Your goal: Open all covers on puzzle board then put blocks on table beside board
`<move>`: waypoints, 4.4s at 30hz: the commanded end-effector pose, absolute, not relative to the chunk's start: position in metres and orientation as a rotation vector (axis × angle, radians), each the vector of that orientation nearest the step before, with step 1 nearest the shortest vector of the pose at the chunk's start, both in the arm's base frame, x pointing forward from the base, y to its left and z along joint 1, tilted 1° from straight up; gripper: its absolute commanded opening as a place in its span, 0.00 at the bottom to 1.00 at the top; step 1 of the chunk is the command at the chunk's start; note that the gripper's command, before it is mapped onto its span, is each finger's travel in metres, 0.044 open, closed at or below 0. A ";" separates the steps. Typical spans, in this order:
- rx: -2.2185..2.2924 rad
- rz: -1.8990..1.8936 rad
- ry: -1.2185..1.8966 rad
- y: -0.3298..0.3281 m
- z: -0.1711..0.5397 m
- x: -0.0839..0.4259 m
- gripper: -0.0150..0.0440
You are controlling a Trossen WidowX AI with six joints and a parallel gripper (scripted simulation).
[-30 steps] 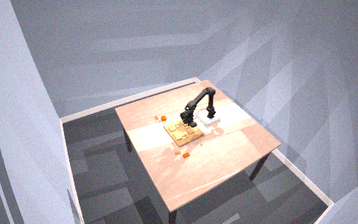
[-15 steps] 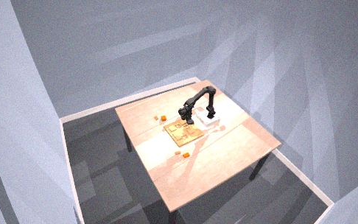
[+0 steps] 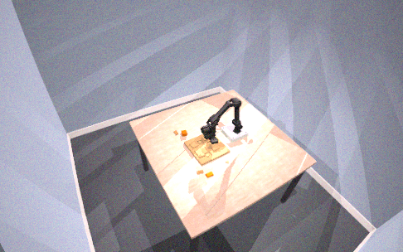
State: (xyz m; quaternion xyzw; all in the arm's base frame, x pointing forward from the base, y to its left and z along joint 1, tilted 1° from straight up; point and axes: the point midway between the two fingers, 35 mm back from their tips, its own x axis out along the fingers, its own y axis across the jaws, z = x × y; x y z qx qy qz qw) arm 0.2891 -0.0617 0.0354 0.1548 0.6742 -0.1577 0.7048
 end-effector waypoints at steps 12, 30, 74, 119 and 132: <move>0.348 -0.353 1.500 -0.061 0.023 0.289 0.25; 0.349 -0.356 1.499 -0.068 0.020 0.294 0.25; -0.867 0.815 1.372 -0.066 0.082 0.291 0.50; -0.891 0.838 1.363 -0.066 0.049 0.292 0.50; -0.891 0.838 1.363 -0.066 0.038 0.292 0.50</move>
